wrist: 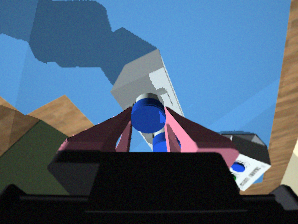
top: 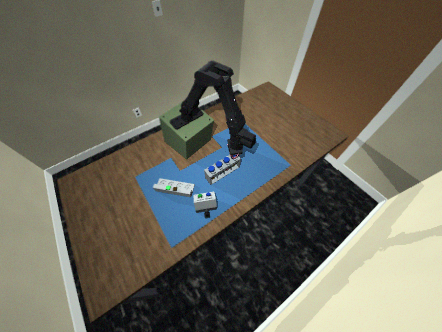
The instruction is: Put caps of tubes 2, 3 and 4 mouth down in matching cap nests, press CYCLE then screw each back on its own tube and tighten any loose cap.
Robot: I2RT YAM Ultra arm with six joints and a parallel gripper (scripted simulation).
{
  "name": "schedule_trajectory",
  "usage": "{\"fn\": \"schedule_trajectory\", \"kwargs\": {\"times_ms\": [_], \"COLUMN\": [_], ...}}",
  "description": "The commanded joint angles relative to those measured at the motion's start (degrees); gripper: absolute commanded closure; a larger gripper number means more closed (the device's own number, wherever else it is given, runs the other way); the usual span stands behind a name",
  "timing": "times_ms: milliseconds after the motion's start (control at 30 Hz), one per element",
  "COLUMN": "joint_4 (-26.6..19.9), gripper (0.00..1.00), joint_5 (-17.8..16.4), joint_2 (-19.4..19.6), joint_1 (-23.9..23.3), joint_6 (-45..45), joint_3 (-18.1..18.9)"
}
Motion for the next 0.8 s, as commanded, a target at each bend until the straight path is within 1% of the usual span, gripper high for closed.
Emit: {"fn": "schedule_trajectory", "kwargs": {"times_ms": [0, 500, 567, 767], "joint_4": [0.3, 0.4, 0.4, 0.4], "gripper": [1.0, 1.0, 1.0, 1.0], "joint_5": [0.0, 0.0, 0.0, 0.0], "joint_2": [-0.9, -0.8, -0.8, -0.7], "joint_1": [-0.1, -0.1, -0.1, -0.1], "joint_6": [9.5, 52.5, 52.5, 69.7], "joint_3": [0.3, 0.3, 0.3, 0.3]}}
